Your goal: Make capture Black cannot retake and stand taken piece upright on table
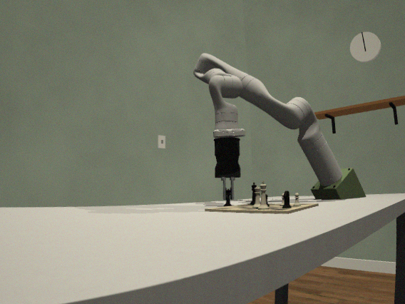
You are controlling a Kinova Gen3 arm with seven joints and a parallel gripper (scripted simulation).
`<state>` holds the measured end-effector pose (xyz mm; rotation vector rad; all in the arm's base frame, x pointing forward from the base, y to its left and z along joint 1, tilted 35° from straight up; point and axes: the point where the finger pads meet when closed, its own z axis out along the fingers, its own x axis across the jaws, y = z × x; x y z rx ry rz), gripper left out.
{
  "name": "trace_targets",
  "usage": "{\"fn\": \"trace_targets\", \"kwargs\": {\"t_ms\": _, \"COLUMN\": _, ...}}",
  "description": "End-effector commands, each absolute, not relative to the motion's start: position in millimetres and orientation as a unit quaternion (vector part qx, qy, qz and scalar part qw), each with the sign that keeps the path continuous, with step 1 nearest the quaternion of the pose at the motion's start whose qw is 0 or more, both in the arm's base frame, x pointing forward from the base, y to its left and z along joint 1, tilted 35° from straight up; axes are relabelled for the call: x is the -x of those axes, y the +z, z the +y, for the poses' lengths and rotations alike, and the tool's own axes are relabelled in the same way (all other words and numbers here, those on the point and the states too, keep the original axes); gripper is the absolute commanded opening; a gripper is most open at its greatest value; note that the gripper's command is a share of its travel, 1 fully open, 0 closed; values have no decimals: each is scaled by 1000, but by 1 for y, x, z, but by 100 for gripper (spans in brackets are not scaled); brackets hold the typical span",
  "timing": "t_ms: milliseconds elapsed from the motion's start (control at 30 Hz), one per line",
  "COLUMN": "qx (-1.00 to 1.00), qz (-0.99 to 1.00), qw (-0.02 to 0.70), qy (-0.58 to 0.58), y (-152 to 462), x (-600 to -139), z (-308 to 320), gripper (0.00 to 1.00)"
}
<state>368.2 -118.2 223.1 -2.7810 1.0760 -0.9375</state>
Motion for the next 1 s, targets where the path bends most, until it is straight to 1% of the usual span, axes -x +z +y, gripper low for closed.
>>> {"fn": "trace_targets", "kwargs": {"t_ms": 0, "qx": 889, "qz": 343, "qw": 11, "qy": -302, "y": 223, "x": -369, "z": -117, "gripper": 48}}
{"fn": "trace_targets", "kwargs": {"t_ms": 67, "qx": 889, "qz": 343, "qw": 11, "qy": -302, "y": 223, "x": -369, "z": -117, "gripper": 48}}
{"fn": "trace_targets", "kwargs": {"t_ms": 100, "qx": 889, "qz": 343, "qw": 11, "qy": -302, "y": 223, "x": -369, "z": -117, "gripper": 63}}
{"fn": "trace_targets", "kwargs": {"t_ms": 233, "qx": 889, "qz": 343, "qw": 11, "qy": -302, "y": 223, "x": -369, "z": -117, "gripper": 63}}
{"fn": "trace_targets", "kwargs": {"t_ms": 267, "qx": 889, "qz": 343, "qw": 11, "qy": -302, "y": 223, "x": -369, "z": -117, "gripper": 79}}
{"fn": "trace_targets", "kwargs": {"t_ms": 833, "qx": 889, "qz": 345, "qw": 12, "qy": -302, "y": 228, "x": -368, "z": -116, "gripper": 79}}
{"fn": "trace_targets", "kwargs": {"t_ms": 967, "qx": 890, "qz": 347, "qw": 13, "qy": -297, "y": 234, "x": -360, "z": -113, "gripper": 79}}
